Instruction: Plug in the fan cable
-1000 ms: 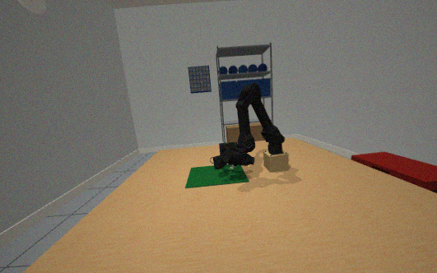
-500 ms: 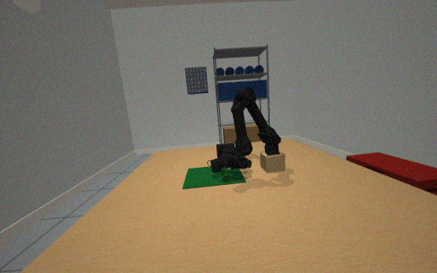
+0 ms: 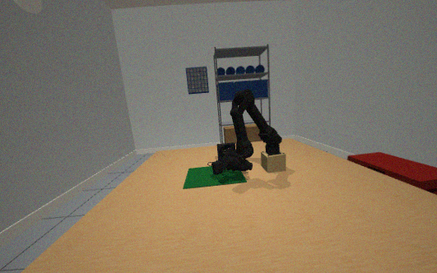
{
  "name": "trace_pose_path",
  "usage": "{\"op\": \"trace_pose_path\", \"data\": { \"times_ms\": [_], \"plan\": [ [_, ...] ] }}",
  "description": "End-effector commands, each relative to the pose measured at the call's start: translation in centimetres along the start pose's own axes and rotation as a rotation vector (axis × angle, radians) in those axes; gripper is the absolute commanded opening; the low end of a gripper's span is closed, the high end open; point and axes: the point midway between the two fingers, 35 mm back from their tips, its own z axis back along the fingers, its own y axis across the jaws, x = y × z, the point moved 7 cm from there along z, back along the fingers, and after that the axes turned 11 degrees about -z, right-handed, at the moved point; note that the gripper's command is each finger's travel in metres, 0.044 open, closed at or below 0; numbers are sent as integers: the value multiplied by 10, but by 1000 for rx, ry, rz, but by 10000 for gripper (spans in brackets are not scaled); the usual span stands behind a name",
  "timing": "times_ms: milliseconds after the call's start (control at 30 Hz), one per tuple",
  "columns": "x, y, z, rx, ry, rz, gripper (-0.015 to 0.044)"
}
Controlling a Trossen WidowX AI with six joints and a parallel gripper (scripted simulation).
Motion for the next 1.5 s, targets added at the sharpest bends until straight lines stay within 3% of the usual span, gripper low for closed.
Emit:
{"op": "trace_pose_path", "data": {
  "times_ms": [0,1467],
  "plan": [
    [-4,0,-1,1,3,2,0],
    [-18,-4,-3,0,0,2,0]
  ]
}}
